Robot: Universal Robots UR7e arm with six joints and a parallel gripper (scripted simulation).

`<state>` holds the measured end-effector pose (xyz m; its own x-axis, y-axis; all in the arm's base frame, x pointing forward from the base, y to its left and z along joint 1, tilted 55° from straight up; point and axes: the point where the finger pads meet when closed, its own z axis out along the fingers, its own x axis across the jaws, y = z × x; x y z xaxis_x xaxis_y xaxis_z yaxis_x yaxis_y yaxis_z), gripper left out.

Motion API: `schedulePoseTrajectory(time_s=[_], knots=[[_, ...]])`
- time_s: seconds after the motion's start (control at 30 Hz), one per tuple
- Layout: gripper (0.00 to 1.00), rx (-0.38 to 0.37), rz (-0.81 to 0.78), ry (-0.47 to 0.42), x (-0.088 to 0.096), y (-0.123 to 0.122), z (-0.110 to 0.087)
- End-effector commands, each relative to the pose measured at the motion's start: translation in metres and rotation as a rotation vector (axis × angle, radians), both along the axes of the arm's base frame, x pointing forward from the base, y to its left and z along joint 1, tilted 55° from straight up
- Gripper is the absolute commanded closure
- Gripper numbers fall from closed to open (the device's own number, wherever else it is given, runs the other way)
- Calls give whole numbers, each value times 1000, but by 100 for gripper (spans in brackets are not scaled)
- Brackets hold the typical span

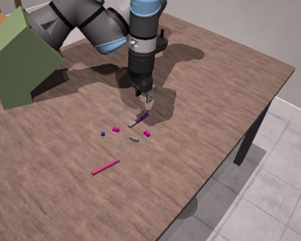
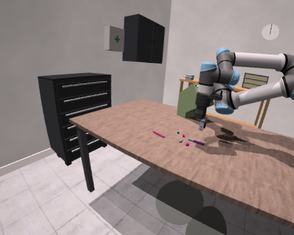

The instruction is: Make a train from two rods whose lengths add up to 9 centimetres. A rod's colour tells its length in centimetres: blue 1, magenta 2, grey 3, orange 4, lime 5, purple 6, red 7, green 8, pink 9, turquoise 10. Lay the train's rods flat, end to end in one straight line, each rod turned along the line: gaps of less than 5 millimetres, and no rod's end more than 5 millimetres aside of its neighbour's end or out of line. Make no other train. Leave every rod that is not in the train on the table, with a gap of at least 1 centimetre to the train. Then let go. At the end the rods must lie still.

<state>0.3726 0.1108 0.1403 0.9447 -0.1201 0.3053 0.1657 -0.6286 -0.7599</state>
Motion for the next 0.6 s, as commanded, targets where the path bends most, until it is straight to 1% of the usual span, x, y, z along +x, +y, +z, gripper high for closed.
schedulePoseTrajectory(time_s=[0.0,0.37,0.57], knots=[[0,0,0,0,0,0,0],[0,0,0,0,0,-1,0],[0,0,0,0,-3,-8,6]])
